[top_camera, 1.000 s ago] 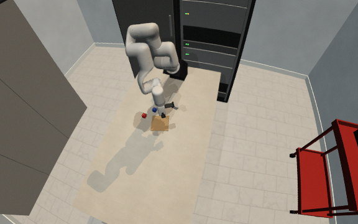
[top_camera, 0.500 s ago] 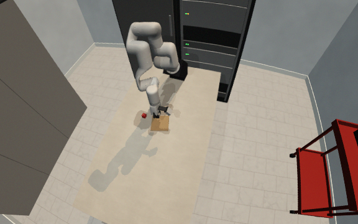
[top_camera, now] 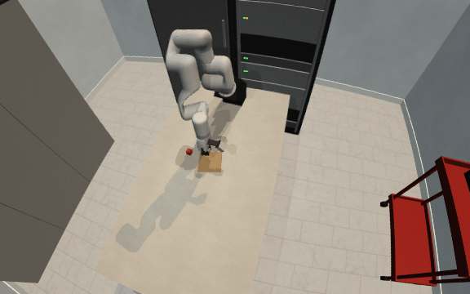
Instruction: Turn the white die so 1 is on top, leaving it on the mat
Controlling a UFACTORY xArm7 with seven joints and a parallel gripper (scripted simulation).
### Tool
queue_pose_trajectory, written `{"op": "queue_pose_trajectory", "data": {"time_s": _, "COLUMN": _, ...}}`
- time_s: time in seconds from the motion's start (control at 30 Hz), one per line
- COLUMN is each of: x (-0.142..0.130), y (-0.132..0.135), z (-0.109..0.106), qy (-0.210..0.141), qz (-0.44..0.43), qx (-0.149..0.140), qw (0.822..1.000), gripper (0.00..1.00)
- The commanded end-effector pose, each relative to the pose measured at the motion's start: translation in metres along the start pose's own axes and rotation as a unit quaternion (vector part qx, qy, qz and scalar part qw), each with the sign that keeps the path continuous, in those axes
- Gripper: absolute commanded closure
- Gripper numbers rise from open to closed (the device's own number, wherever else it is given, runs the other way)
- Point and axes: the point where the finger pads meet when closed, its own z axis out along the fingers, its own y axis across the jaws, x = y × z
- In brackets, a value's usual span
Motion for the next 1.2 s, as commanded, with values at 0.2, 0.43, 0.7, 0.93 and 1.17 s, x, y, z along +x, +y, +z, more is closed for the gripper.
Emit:
{"op": "queue_pose_trajectory", "data": {"time_s": 0.2, "x": 0.0, "y": 0.001, "z": 0.017, "qy": 0.0, "qz": 0.0, "qx": -0.001, "qw": 1.0, "gripper": 0.73}}
{"op": "queue_pose_trajectory", "data": {"time_s": 0.43, "x": 0.0, "y": 0.001, "z": 0.044, "qy": 0.0, "qz": 0.0, "qx": -0.001, "qw": 1.0, "gripper": 0.73}}
{"op": "queue_pose_trajectory", "data": {"time_s": 0.7, "x": 0.001, "y": 0.001, "z": 0.062, "qy": 0.0, "qz": 0.0, "qx": -0.001, "qw": 1.0, "gripper": 0.73}}
{"op": "queue_pose_trajectory", "data": {"time_s": 0.93, "x": 0.001, "y": 0.001, "z": 0.079, "qy": 0.0, "qz": 0.0, "qx": -0.001, "qw": 1.0, "gripper": 0.73}}
{"op": "queue_pose_trajectory", "data": {"time_s": 1.17, "x": 0.001, "y": 0.001, "z": 0.088, "qy": 0.0, "qz": 0.0, "qx": -0.001, "qw": 1.0, "gripper": 0.73}}
